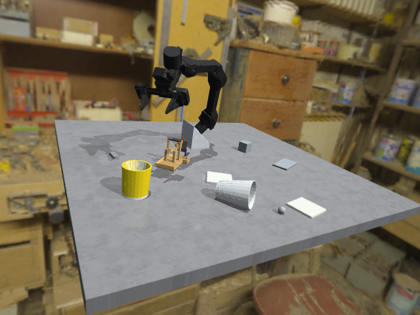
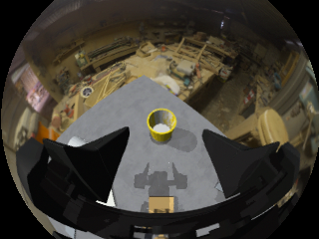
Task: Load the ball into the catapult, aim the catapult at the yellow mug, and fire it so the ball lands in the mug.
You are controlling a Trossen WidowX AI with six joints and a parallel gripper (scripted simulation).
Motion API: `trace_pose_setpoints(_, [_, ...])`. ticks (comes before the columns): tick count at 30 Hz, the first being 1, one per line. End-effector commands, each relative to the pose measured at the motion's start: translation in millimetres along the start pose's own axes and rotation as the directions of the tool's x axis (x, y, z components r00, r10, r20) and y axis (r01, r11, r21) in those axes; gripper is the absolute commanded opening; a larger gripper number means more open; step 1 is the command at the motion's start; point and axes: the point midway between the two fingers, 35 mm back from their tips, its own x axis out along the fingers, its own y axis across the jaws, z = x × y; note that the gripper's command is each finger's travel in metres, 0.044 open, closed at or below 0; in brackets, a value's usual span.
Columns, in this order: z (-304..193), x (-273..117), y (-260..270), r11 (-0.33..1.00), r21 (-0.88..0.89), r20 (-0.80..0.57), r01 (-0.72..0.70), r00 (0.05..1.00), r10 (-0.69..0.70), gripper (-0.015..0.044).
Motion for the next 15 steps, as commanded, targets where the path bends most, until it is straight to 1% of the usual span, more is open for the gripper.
trace_pose_setpoints(1, [1.0,1.9,-0.3,1.000,0.005,-0.002,0.001,1.000,-0.001,0.0361])
trace_pose_setpoints(15, [1.0,1.9,-0.3,1.000,0.005,-0.002,0.001,1.000,-0.001,0.0000])
